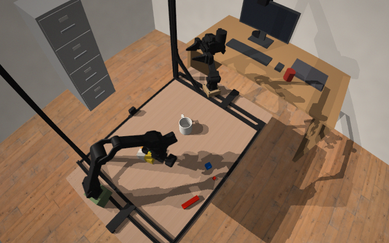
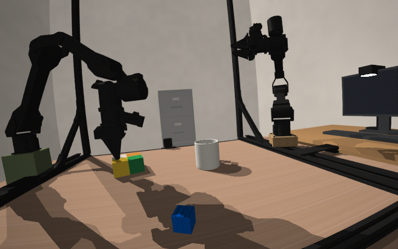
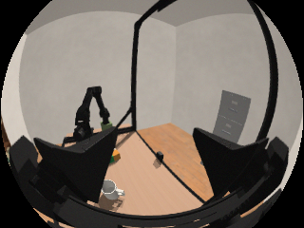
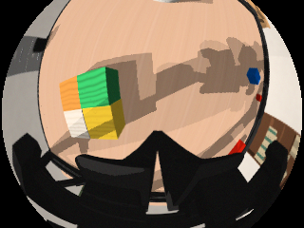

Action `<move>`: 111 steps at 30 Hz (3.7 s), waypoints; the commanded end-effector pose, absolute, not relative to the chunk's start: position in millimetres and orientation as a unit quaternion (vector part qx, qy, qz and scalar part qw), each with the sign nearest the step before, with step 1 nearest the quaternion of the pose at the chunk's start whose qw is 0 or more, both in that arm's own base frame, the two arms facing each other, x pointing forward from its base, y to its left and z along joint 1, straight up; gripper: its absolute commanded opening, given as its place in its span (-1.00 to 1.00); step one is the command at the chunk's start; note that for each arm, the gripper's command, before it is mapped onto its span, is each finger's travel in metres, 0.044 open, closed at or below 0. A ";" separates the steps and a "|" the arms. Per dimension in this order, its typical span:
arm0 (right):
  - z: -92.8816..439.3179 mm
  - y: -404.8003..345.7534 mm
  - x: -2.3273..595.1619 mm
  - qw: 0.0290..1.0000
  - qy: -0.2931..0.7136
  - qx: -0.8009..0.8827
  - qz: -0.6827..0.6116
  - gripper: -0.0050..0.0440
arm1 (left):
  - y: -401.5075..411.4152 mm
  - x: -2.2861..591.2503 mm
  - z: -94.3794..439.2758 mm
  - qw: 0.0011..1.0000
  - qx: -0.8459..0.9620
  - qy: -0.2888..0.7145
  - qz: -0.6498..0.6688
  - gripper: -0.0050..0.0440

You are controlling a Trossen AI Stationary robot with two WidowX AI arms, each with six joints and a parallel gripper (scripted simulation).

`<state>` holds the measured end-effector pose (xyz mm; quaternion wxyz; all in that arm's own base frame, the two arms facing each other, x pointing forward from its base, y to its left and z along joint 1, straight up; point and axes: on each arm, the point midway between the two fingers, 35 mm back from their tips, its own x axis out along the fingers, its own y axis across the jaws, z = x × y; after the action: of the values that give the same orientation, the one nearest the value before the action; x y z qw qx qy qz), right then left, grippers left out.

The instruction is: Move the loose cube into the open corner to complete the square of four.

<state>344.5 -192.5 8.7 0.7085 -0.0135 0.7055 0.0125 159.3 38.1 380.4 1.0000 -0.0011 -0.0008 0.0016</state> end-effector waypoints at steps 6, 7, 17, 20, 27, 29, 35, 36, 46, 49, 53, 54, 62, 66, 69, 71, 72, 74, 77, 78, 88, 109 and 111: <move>5.2 -198.0 349.8 0.705 0.705 -0.051 0.051 -0.80 | 37.7 159.2 380.2 1.000 0.000 -0.001 0.000 0.84; 0.6 -198.0 349.8 0.705 0.705 -0.051 0.051 -0.80 | 37.7 159.2 380.2 1.000 0.000 -0.001 0.000 0.84; -43.2 -198.0 349.8 0.705 0.705 -0.051 0.051 -0.80 | 37.7 159.2 380.2 1.000 0.000 -0.001 0.000 0.84; -43.2 -198.0 349.8 0.705 0.705 -0.051 0.051 -0.80 | 37.7 159.2 380.2 1.000 0.000 -0.001 0.000 0.84; -43.2 -195.7 349.5 0.705 0.705 -0.051 0.051 -0.80 | 37.7 159.2 380.2 1.000 0.000 -0.001 0.000 0.84; -43.2 -194.9 349.4 0.705 0.705 -0.051 0.051 -0.80 | 37.7 159.2 380.2 1.000 0.000 -0.001 0.000 0.84; -43.2 -193.2 349.2 0.705 0.705 -0.051 0.051 -0.80 | 37.7 159.2 380.2 1.000 0.000 -0.001 0.000 0.84; -43.2 -192.8 349.1 0.705 0.705 -0.051 0.051 -0.80 | 37.7 159.2 380.2 1.000 0.000 -0.001 0.000 0.84; -43.2 -188.4 348.4 0.705 0.705 -0.051 0.051 -0.80 | 37.7 159.2 380.2 1.000 0.000 -0.001 0.000 0.84; -43.2 -187.2 348.3 0.705 0.705 -0.051 0.051 -0.80 | 37.7 159.2 380.2 1.000 0.000 -0.001 0.000 0.84; -43.2 -186.3 348.1 0.705 0.705 -0.051 0.051 -0.80 | 37.7 159.2 380.2 1.000 0.000 -0.001 0.000 0.84; -43.2 -185.9 348.1 0.705 0.705 -0.051 0.051 -0.80 | 37.7 159.2 380.2 1.000 0.000 -0.001 0.000 0.84; -43.2 -182.3 347.5 0.705 0.705 -0.051 0.051 -0.80 | 37.7 159.2 380.2 1.000 0.000 -0.001 0.000 0.84; -43.2 -180.6 347.3 0.705 0.705 -0.051 0.051 -0.80 | 37.7 159.2 380.2 1.000 0.000 -0.001 0.000 0.84; -43.2 -180.2 347.2 0.705 0.705 -0.051 0.051 -0.80 | 37.7 159.2 380.2 1.000 0.000 -0.001 0.000 0.84; -43.2 -179.2 347.1 0.705 0.705 -0.051 0.051 -0.80 | 37.7 159.2 380.2 1.000 0.000 -0.001 0.000 0.84; -43.2 -178.7 347.0 0.705 0.705 -0.051 0.051 -0.80 | 37.7 159.2 380.2 1.000 0.000 -0.001 0.000 0.84; -43.2 -177.7 346.9 0.705 0.705 -0.051 0.051 -0.80 | 37.7 159.2 380.2 1.000 0.000 -0.001 0.000 0.84; -43.2 -176.5 346.7 0.705 0.705 -0.051 0.051 -0.80 | 37.7 159.2 380.2 1.000 0.000 -0.001 0.000 0.84; -43.2 -176.0 346.6 0.705 0.705 -0.051 0.051 -0.80 | 37.7 159.2 380.2 1.000 0.000 -0.001 0.000 0.84; -43.2 -172.5 346.1 0.705 0.705 -0.051 0.051 -0.80 | 37.7 159.2 380.2 1.000 0.000 -0.001 0.000 0.84; -43.2 -163.8 344.8 0.705 0.705 -0.051 0.051 -0.80 | 37.7 159.2 380.2 1.000 0.000 -0.001 0.000 0.84; -43.2 -163.0 344.7 0.705 0.705 -0.051 0.051 -0.80 | 37.7 159.2 380.2 1.000 0.000 -0.001 0.000 0.84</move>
<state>345.0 -164.2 -44.9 0.7037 -0.0510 0.7066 0.0534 159.3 38.1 380.4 1.0000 -0.0010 -0.0008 0.0016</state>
